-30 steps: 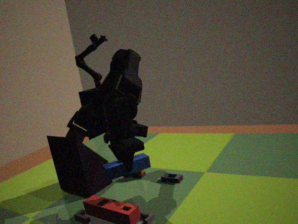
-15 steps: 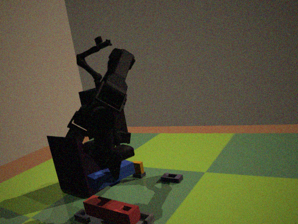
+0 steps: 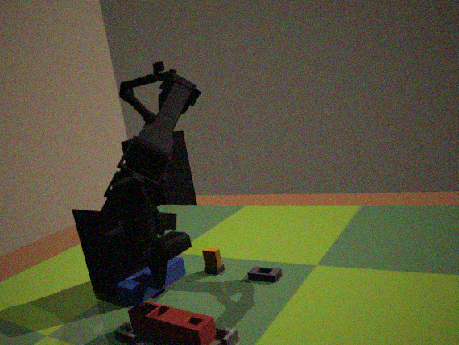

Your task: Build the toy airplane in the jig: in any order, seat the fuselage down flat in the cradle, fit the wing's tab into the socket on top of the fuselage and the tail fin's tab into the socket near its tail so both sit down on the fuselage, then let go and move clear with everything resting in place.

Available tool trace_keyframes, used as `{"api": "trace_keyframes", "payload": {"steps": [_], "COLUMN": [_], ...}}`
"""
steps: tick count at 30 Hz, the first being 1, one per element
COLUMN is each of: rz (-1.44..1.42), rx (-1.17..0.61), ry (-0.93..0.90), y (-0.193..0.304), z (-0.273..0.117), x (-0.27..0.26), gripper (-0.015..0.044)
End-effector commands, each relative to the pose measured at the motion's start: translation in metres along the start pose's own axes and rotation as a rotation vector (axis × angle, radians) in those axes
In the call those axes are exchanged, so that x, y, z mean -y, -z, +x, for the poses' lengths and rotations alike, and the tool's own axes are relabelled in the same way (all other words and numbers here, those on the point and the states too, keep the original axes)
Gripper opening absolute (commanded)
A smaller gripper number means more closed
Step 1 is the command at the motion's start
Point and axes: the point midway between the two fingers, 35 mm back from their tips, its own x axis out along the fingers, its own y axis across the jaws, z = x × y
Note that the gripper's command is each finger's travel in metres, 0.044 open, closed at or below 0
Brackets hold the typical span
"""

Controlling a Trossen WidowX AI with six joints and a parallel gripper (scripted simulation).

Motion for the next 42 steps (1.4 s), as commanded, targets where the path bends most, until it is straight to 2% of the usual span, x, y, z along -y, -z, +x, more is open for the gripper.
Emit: {"api": "trace_keyframes", "payload": {"steps": [1, 5, 6, 20, 42], "rz": [-0.02, -0.02, -0.02, -0.02, -0.02], "rx": [-0.001, -0.001, -0.001, -0.001, 0.0], "ry": [-0.004, -0.004, -0.004, -0.004, -0.004], "y": [0.002, 0.002, 0.002, 0.003, 0.002], "z": [0.001, 0.002, 0.002, 0.003, 0.038], "x": [-0.002, -0.002, -0.002, -0.003, -0.003], "gripper": [0.0079, 0.0184, 0.0195, 0.0195, 0.0195]}}
